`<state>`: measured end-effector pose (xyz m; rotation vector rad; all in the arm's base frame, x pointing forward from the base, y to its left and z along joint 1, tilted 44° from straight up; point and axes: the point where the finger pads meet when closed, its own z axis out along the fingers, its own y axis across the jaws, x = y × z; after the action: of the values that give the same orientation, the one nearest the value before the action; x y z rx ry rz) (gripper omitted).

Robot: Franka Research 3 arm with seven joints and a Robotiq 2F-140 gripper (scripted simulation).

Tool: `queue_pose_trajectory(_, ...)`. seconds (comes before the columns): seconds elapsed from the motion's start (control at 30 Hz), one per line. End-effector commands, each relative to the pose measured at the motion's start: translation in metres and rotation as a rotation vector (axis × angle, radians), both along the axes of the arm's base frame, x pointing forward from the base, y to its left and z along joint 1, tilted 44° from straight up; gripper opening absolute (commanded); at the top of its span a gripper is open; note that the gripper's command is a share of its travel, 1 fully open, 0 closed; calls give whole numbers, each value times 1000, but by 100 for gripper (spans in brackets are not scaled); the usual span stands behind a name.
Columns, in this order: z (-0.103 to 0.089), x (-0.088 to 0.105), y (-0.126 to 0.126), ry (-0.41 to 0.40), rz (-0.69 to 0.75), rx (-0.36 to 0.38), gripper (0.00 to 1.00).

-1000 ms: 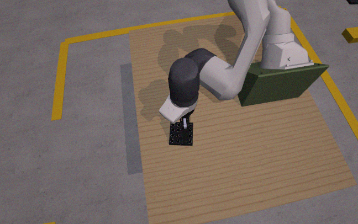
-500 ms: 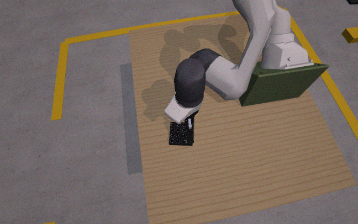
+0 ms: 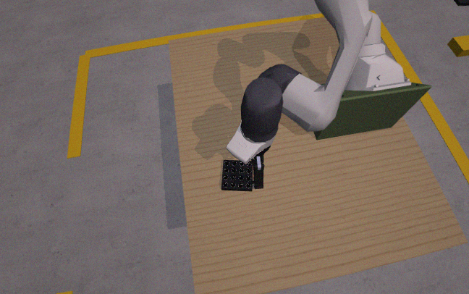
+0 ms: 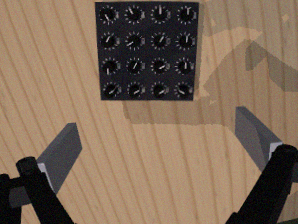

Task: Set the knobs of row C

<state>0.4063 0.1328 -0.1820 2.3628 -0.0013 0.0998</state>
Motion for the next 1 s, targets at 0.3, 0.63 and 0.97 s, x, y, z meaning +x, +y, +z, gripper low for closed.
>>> queue_pose_trajectory(0.3,-3,-9,4,-12,-7,10,100)
queue_pose_trajectory(0.63,-3,-9,4,-12,-7,10,100)
queue_pose_trajectory(0.97,-3,-9,4,-12,-7,10,100)
